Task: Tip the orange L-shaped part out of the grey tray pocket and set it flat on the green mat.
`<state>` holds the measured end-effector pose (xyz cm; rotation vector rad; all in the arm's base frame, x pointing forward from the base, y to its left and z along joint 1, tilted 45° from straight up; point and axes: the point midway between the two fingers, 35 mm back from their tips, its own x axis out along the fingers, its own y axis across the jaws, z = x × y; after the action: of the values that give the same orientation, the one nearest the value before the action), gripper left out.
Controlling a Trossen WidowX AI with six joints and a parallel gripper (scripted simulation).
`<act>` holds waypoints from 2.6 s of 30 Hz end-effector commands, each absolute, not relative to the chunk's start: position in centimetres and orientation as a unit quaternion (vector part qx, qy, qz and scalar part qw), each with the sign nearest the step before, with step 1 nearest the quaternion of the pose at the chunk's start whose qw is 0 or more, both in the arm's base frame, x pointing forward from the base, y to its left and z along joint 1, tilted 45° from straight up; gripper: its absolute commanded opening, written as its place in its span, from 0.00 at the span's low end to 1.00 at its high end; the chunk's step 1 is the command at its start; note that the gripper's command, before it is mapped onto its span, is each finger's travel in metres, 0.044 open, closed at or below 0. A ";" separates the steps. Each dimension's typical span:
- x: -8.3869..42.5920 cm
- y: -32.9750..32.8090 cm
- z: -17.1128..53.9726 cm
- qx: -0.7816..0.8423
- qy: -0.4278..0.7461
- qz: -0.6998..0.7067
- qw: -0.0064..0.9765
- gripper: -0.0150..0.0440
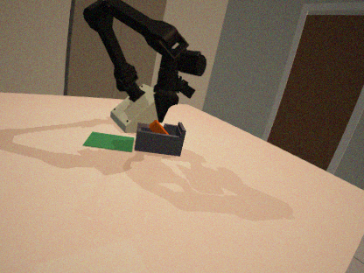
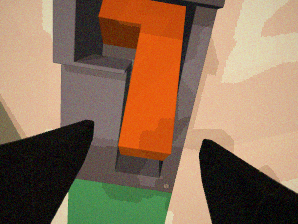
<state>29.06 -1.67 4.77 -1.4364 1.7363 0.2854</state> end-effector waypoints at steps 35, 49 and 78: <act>29.0 -4.1 2.4 -0.574 0.694 0.113 0.420 0.38; 29.0 -3.8 2.7 -0.574 0.694 0.113 0.420 0.25; 28.9 -0.6 5.9 -0.574 0.695 0.114 0.418 0.25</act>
<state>28.78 -1.24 5.47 -1.4475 1.7496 0.2854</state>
